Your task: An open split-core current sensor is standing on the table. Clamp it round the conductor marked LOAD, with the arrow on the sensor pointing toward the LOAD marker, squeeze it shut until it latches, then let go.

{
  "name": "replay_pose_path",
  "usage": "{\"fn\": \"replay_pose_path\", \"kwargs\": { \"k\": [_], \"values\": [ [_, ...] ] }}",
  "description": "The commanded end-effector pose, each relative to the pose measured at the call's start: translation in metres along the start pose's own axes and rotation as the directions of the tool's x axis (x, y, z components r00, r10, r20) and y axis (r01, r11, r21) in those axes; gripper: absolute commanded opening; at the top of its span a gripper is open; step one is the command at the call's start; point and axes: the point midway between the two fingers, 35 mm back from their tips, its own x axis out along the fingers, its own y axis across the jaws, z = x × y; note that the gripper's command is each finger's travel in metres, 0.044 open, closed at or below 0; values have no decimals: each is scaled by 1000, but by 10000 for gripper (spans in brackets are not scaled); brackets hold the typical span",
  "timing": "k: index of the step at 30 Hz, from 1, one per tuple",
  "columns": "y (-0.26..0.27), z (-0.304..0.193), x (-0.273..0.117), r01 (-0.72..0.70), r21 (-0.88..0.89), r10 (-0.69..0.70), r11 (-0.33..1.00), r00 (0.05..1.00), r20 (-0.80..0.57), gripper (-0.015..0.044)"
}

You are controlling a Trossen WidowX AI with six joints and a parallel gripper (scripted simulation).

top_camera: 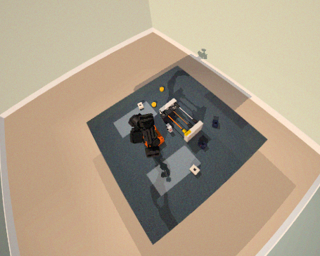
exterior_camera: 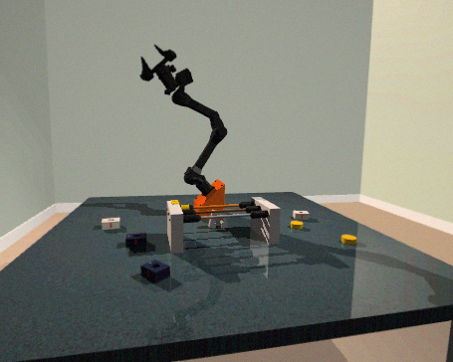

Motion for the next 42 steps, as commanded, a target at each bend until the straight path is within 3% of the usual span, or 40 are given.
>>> {"fn": "replay_pose_path", "kwargs": {
  "k": [1,11,22,31,42],
  "values": [
    [-2,-1,0,5,-1,-5,1000,1000,-4,426],
    [-112,-47,-4,223,-10,-220,975,953,-209,440],
    [-214,-171,-75,403,-12,-330,915,731,-598,440],
    [-204,-276,-172,404,26,-179,914,460,-870,440],
    [-100,-339,-309,292,236,217,927,98,-971,440]
  ]
}}
